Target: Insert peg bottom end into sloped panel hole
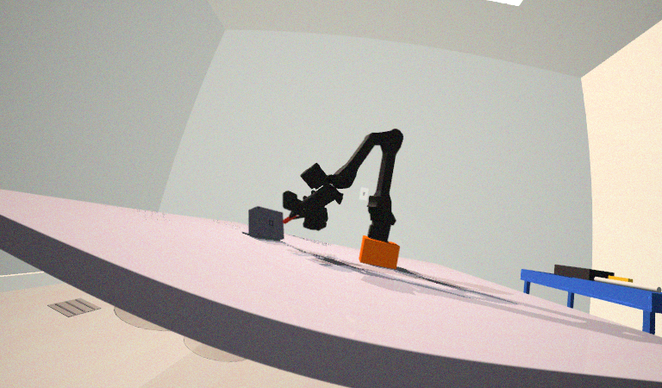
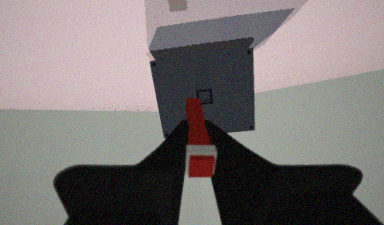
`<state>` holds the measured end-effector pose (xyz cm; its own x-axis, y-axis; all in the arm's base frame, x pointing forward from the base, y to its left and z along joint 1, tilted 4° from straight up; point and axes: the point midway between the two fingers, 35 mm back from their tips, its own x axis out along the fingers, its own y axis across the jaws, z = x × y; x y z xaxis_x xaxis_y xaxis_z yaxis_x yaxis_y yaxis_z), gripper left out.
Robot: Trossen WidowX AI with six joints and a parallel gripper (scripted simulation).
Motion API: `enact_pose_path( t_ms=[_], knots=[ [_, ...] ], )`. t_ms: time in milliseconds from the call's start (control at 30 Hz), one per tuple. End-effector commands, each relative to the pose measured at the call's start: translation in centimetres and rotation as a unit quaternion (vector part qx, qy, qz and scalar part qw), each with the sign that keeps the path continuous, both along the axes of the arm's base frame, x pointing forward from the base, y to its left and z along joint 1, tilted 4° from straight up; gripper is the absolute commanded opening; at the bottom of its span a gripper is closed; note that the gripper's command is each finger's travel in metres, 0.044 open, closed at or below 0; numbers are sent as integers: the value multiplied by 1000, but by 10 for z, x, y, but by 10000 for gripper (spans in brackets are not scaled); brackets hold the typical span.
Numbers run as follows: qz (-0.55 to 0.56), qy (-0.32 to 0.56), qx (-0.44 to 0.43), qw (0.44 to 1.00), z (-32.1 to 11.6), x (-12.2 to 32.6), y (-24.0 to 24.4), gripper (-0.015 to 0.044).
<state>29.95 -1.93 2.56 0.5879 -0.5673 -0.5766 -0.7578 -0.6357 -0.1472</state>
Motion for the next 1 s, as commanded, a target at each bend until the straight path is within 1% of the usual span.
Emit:
enact_pose_path(
  t_ms=[0,400,967],
  knots=[
    [10,-4,-12,1000,2,-3,2,0],
    [43,-10,-47,998,6,-9,12,0],
    [55,-13,-57,997,0,1,7,0]
  ],
)
